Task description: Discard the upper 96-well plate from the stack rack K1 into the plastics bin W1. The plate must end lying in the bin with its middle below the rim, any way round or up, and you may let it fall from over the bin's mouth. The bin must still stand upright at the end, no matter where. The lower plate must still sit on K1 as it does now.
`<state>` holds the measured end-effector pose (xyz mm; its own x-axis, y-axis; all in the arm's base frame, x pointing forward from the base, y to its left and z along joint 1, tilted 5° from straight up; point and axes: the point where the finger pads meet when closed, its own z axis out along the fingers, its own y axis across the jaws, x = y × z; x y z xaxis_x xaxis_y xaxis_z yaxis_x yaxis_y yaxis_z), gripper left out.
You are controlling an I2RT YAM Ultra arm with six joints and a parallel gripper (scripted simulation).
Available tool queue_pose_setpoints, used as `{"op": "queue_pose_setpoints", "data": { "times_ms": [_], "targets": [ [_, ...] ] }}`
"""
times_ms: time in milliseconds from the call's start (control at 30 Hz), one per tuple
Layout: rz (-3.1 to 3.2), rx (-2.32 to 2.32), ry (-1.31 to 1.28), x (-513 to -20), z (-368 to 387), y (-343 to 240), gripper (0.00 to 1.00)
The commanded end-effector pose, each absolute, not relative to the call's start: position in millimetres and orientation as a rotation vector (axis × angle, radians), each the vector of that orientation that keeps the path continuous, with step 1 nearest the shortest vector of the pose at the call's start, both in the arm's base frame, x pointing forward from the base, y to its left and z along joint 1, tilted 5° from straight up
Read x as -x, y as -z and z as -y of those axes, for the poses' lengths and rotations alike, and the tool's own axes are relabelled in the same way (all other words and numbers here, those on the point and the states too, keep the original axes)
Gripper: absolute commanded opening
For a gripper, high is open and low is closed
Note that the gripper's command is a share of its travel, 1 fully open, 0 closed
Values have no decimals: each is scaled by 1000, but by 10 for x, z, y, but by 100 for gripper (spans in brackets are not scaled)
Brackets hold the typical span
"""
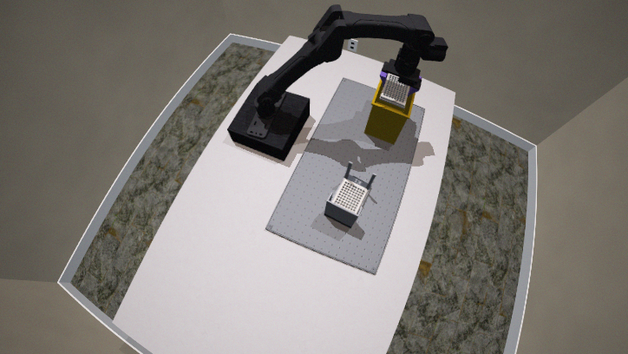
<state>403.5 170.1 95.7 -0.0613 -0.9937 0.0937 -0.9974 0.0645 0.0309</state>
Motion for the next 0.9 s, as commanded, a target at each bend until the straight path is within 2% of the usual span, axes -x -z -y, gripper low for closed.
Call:
{"op": "queue_pose_setpoints", "data": {
  "times_ms": [0,867],
  "targets": [
    [2239,-2108,-56,-4072,-1760,-1025,0],
    [2256,-2124,-69,-4103,-1782,-1098,0]
  ]
}}
